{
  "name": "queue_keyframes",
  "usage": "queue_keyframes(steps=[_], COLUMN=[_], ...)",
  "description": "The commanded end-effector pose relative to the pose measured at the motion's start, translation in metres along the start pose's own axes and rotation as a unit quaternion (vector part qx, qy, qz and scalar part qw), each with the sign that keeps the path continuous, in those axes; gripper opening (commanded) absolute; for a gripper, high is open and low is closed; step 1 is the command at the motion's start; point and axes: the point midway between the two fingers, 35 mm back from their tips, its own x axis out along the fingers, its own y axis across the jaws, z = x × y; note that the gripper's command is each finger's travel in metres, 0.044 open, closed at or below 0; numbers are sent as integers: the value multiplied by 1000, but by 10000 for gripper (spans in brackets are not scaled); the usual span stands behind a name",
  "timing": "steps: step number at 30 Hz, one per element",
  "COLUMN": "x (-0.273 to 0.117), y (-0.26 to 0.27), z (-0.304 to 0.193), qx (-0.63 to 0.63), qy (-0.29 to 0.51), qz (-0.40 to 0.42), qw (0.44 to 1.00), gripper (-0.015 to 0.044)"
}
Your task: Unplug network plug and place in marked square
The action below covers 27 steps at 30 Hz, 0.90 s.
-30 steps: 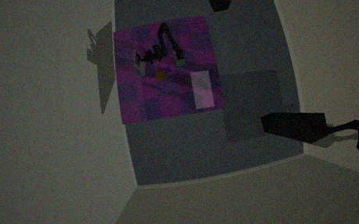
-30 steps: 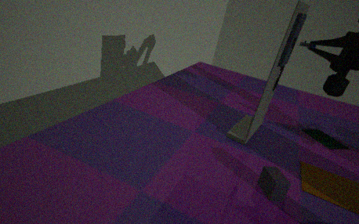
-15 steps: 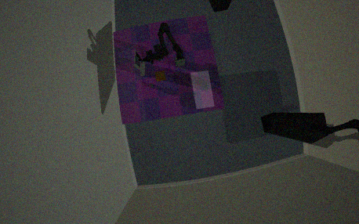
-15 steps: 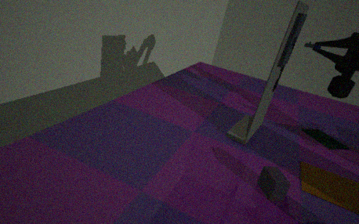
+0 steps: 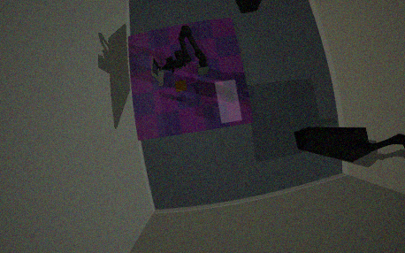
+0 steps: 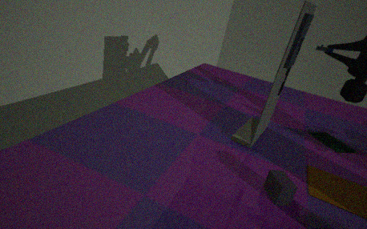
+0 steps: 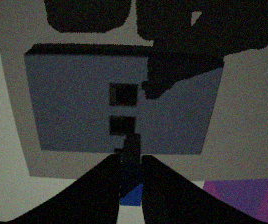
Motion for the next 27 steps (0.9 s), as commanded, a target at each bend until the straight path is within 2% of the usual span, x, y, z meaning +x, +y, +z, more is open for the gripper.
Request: queue_keyframes(steps=[1,27], x=[-5,-16], y=[0,7], z=[0,-9], qx=[3,0], qy=[-1,7], qz=[-3,-8], qw=[1000,1000], gripper=[0,0])
